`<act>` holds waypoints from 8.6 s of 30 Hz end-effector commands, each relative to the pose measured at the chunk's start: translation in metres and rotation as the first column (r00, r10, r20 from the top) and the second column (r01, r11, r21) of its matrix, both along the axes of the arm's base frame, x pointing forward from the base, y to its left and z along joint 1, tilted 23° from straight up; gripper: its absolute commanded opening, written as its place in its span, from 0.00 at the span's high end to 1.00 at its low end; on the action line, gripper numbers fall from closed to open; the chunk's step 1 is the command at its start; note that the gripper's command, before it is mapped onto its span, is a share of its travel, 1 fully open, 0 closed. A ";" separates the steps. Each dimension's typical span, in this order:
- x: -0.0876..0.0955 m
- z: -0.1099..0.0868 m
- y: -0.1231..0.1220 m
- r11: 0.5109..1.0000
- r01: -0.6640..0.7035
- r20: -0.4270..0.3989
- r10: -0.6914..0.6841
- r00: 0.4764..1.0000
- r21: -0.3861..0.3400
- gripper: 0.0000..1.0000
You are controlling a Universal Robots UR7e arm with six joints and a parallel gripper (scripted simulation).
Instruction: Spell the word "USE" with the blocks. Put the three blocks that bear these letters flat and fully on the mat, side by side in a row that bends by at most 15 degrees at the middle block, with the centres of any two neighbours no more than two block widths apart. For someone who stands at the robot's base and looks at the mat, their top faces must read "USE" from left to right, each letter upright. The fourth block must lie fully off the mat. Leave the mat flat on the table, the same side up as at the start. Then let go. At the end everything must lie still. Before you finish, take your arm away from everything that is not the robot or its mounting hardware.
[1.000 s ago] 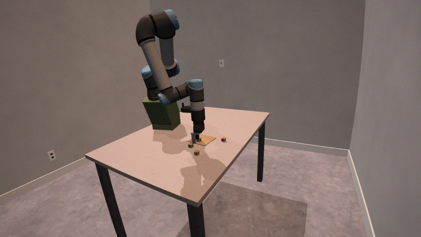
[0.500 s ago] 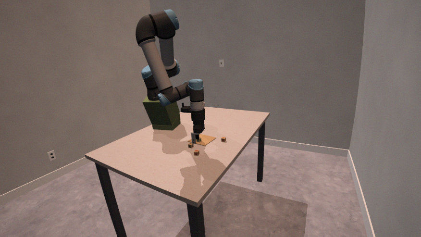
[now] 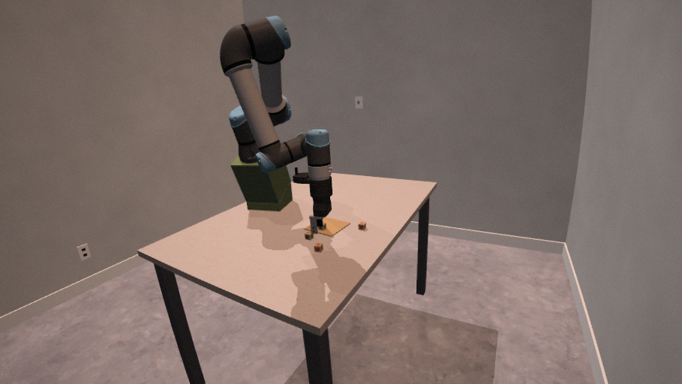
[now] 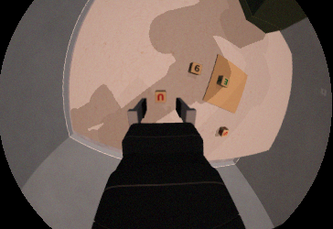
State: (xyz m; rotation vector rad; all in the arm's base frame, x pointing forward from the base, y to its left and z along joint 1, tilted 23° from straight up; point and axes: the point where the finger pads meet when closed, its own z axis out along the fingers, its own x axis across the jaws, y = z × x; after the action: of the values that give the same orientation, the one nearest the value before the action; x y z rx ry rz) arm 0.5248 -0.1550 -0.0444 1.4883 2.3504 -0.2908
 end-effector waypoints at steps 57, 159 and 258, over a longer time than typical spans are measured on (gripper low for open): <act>0.009 -0.044 -0.018 1.000 0.000 0.001 0.000 1.000 0.000 0.00; 0.014 -0.069 -0.027 1.000 0.000 0.001 0.000 1.000 0.000 0.00; 0.015 -0.073 -0.029 1.000 0.000 0.001 0.000 1.000 0.000 0.51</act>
State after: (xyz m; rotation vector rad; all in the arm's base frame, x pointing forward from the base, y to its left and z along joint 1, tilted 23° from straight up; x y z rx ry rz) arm 0.5393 -0.1842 -0.1188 1.4884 2.3508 -0.2908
